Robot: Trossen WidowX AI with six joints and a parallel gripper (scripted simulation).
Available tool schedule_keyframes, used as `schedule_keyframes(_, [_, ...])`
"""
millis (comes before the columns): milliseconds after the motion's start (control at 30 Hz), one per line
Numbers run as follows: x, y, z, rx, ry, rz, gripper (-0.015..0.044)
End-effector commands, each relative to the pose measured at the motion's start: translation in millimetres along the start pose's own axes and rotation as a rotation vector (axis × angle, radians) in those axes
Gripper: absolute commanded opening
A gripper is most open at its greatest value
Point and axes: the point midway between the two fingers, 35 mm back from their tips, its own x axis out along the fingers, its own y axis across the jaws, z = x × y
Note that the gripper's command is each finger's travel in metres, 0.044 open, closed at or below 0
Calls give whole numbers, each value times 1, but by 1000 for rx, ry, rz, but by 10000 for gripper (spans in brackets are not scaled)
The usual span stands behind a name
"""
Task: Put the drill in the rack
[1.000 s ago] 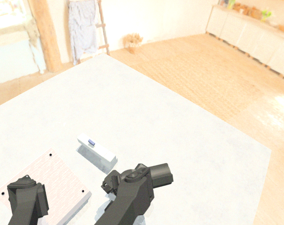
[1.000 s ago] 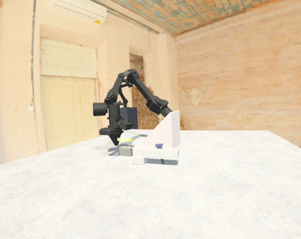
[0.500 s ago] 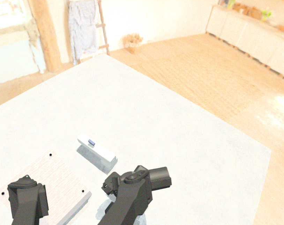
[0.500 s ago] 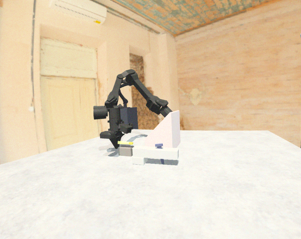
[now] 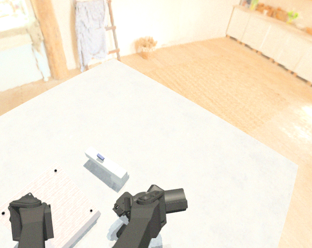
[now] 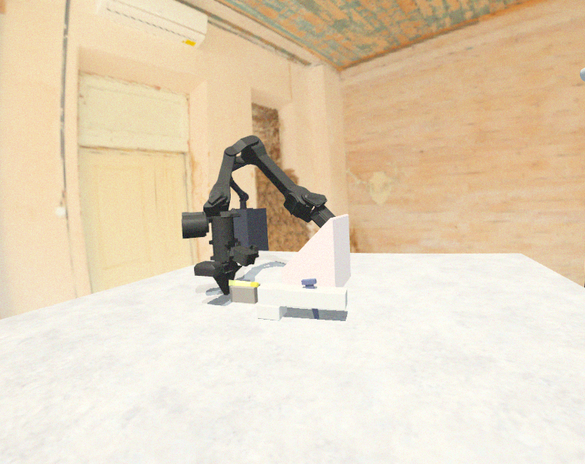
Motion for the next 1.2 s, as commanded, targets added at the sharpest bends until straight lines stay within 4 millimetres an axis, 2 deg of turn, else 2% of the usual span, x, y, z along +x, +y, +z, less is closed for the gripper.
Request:
schedule_keyframes(0, [6, -1, 3, -9, -8, 0, 0])
schedule_keyframes(100, [8, -1, 4, -10, -8, 0, 0])
schedule_keyframes(133, [3, -1, 1, -3, -2, -4, 26])
schedule_keyframes(667, [3, -1, 1, -3, -2, -4, 440])
schedule_keyframes(1167, [-62, -2, 3, -8, -11, -1, 440])
